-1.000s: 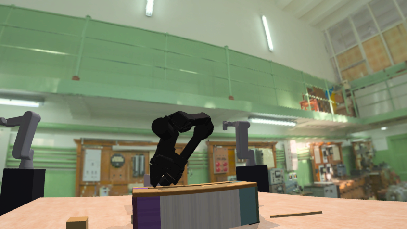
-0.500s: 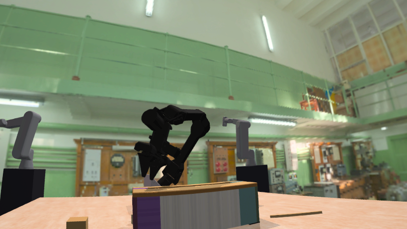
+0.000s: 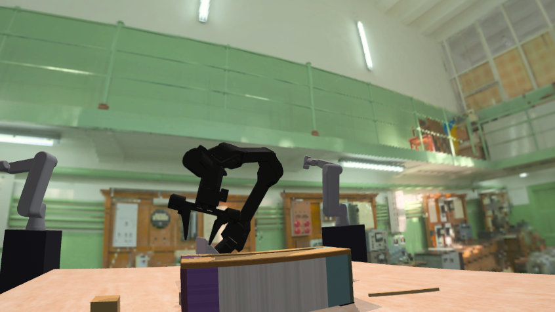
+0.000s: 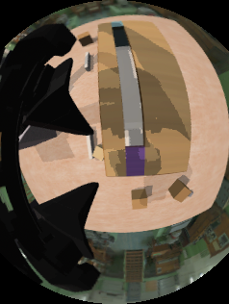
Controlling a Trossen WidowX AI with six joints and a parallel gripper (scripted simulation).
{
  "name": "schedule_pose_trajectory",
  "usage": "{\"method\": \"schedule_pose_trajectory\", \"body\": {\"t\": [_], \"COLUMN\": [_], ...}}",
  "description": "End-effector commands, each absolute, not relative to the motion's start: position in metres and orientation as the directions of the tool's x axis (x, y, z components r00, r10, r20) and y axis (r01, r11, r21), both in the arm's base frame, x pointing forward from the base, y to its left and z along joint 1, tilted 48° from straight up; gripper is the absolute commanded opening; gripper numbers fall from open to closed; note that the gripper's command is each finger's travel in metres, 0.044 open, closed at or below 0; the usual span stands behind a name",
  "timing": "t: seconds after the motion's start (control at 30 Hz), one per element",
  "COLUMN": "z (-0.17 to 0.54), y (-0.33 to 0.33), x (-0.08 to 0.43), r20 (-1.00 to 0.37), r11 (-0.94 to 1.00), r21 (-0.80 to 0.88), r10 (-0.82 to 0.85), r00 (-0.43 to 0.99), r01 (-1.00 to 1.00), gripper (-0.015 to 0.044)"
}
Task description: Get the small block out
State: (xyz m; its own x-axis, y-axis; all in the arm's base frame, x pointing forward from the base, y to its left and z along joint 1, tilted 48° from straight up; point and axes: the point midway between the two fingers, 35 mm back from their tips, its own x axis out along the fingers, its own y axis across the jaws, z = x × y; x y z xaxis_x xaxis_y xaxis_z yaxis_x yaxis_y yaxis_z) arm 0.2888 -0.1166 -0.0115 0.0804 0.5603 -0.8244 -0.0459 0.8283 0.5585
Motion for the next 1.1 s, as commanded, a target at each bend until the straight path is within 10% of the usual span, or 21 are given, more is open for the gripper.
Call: {"method": "schedule_pose_trajectory", "body": {"t": [0.0, 0.5, 1.07], "z": [-0.022, -0.027, -0.032], "y": [-0.123, -0.132, -0.142], "x": [0.278, 0.269, 0.26], "r20": [-0.771, -0.718, -0.66], "r11": [0.429, -0.353, -0.729], "r21": [0.489, -0.023, -0.659], "r10": [0.62, 0.657, 0.678], "r00": [0.147, 0.23, 0.323], "r01": [0.759, 0.935, 0.183], "gripper": [0.0285, 0.0285, 0.0285]}}
